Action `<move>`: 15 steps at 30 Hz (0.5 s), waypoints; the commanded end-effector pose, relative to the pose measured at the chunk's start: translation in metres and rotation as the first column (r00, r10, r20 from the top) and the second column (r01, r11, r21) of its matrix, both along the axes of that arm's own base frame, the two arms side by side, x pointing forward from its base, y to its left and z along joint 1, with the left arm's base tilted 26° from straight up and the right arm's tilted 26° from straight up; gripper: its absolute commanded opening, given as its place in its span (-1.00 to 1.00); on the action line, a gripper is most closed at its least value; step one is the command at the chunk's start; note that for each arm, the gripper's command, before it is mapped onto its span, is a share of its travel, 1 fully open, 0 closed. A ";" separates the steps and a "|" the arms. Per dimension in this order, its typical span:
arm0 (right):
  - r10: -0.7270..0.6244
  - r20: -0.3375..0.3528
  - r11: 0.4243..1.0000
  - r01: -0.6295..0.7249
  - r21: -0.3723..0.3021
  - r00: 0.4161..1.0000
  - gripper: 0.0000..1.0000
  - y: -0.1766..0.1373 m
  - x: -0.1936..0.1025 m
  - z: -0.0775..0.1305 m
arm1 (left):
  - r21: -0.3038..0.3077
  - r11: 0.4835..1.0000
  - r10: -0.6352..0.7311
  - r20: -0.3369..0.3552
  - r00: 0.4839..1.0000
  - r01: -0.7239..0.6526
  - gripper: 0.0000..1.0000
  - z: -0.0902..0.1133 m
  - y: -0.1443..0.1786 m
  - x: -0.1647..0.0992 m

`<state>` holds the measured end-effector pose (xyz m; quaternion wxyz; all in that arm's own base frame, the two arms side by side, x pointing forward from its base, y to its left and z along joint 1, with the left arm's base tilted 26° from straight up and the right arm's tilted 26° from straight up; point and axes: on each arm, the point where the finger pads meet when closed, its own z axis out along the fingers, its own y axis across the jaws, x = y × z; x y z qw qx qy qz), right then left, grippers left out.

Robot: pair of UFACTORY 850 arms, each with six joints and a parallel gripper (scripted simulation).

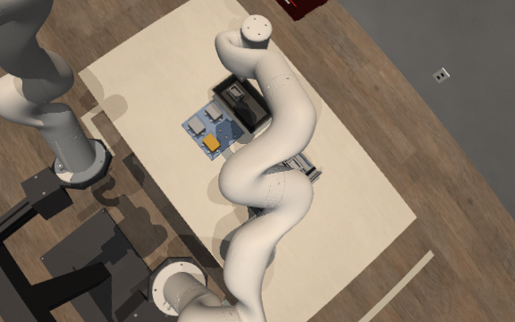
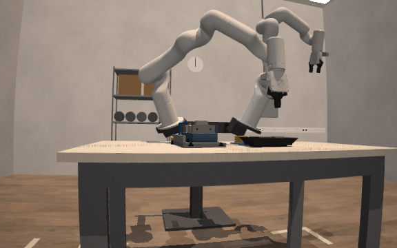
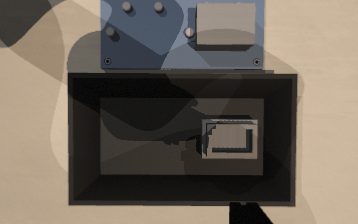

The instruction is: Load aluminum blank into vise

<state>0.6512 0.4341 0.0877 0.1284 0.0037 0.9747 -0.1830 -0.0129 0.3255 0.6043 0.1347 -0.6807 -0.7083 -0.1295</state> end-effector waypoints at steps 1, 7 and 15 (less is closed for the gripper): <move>-0.004 -0.016 1.000 0.004 -0.007 1.000 -1.00 -0.001 0.028 0.008 | 0.002 1.000 0.000 0.000 1.000 0.000 1.00 0.001 0.000 0.000; -0.004 -0.016 1.000 0.004 -0.007 1.000 -1.00 -0.001 0.029 0.008 | 0.002 1.000 0.000 0.000 1.000 0.000 1.00 0.001 0.000 0.000; -0.004 -0.016 1.000 0.004 -0.007 1.000 -1.00 -0.002 0.030 0.005 | 0.002 1.000 0.000 0.000 1.000 0.000 1.00 0.001 0.000 0.000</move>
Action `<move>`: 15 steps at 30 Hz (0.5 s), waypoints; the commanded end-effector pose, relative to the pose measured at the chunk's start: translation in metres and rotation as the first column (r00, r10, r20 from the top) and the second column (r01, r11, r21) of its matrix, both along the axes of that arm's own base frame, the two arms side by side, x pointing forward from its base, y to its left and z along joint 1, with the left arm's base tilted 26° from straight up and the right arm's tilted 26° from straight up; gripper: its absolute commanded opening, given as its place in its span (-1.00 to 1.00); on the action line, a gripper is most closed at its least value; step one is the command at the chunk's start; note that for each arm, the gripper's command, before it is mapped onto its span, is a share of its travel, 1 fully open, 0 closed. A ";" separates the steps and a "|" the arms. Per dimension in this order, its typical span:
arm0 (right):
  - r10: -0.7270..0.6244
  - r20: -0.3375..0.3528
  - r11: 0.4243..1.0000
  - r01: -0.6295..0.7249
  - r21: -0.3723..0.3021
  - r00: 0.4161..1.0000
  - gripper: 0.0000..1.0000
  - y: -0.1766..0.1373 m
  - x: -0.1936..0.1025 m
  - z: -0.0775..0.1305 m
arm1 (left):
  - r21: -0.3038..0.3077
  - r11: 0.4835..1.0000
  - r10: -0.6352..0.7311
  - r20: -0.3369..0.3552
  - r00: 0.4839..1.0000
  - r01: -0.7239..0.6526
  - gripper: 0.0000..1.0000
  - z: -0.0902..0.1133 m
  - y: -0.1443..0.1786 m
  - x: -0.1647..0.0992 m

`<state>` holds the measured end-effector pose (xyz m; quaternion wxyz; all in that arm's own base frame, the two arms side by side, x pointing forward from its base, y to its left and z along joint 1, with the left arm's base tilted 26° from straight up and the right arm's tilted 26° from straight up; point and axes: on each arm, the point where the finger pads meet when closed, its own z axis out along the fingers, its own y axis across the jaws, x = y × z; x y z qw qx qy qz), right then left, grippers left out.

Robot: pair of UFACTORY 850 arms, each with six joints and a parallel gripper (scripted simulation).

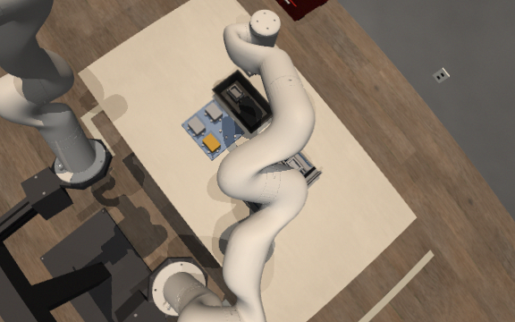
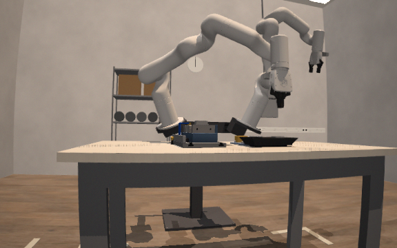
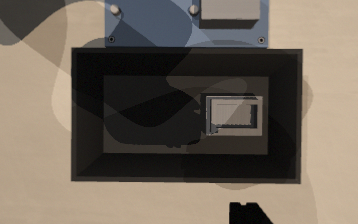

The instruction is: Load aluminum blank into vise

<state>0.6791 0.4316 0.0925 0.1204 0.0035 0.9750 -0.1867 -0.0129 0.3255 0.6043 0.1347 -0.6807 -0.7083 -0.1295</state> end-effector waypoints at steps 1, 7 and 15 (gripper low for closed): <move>-0.001 0.000 1.000 0.001 0.000 1.000 -1.00 0.000 0.002 -0.001 | 0.002 1.000 0.000 0.000 1.000 0.000 1.00 0.001 0.000 0.000; -0.001 0.000 1.000 0.001 0.000 1.000 -1.00 -0.002 0.004 -0.007 | 0.002 1.000 0.000 0.000 1.000 0.000 1.00 0.001 0.000 0.000; -0.001 0.000 1.000 0.001 0.000 1.000 -1.00 -0.007 0.008 -0.021 | 0.002 1.000 0.000 0.000 1.000 0.000 1.00 0.001 0.000 0.000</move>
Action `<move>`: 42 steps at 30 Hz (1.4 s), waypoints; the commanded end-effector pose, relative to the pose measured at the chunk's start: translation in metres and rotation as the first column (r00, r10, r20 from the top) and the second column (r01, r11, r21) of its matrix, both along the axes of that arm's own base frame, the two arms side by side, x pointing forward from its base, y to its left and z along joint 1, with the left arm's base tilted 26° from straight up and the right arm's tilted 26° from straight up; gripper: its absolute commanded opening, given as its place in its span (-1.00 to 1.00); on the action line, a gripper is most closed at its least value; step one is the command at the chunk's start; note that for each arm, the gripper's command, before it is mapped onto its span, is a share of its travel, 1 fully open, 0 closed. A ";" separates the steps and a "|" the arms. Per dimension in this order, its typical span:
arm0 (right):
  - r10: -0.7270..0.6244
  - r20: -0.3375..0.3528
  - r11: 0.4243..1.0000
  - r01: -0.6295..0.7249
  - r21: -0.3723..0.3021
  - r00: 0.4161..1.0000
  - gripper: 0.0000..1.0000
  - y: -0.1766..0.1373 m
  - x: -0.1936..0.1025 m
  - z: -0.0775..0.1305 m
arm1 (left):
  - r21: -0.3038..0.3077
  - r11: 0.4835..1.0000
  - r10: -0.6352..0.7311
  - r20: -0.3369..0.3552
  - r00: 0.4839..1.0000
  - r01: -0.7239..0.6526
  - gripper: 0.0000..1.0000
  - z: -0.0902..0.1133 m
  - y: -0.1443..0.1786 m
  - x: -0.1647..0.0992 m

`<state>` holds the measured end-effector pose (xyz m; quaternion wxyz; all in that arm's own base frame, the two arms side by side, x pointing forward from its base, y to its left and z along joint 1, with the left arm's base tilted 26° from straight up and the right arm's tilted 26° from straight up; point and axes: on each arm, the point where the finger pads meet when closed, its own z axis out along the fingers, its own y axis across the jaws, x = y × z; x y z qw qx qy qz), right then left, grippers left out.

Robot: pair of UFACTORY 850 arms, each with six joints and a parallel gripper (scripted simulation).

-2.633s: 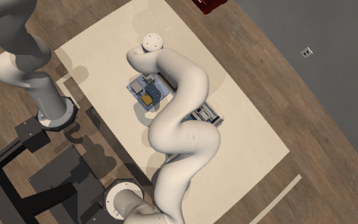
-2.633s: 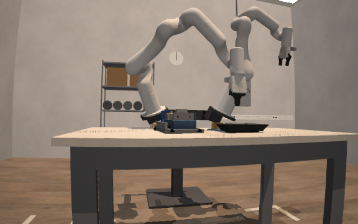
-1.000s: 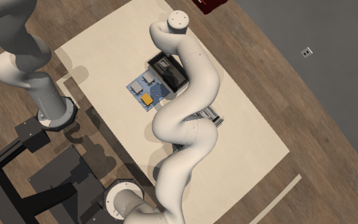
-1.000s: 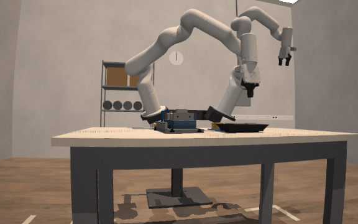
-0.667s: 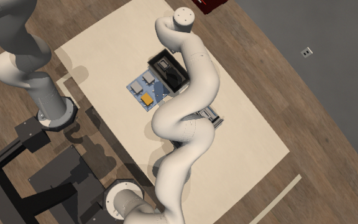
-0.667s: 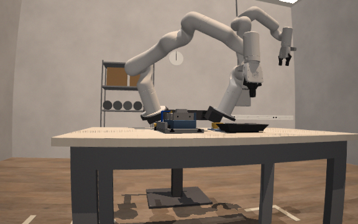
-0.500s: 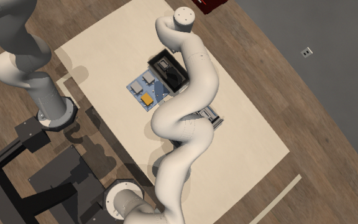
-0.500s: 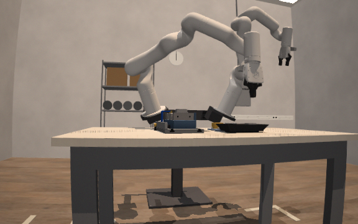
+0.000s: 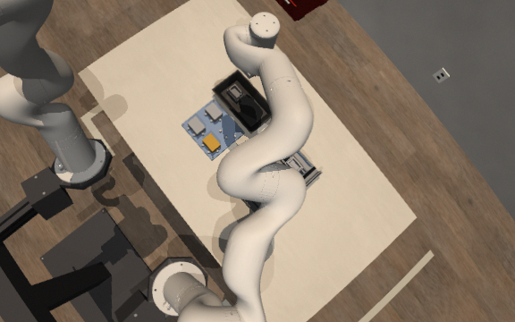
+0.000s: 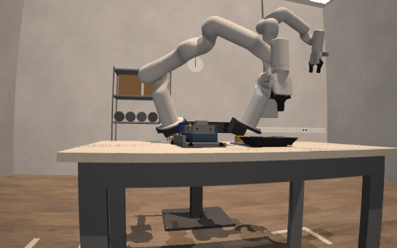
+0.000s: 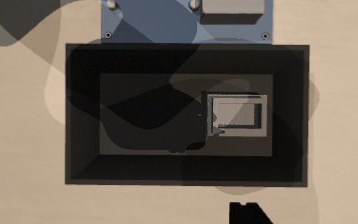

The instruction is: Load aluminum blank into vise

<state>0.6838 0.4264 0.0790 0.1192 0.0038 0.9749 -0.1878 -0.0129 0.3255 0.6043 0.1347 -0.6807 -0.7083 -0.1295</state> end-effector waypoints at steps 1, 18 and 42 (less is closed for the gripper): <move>0.001 0.002 1.000 -0.001 0.002 1.000 -1.00 -0.002 0.003 -0.007 | 0.002 1.000 0.000 0.000 1.000 0.000 1.00 0.001 0.000 0.000; 0.001 0.002 1.000 -0.001 0.002 1.000 -1.00 -0.012 0.010 -0.032 | 0.002 1.000 0.000 0.000 1.000 0.000 1.00 0.001 0.000 0.000; 0.001 0.002 1.000 -0.001 0.002 1.000 -1.00 -0.016 0.013 -0.042 | 0.002 1.000 0.000 0.000 1.000 0.000 1.00 0.001 0.000 0.000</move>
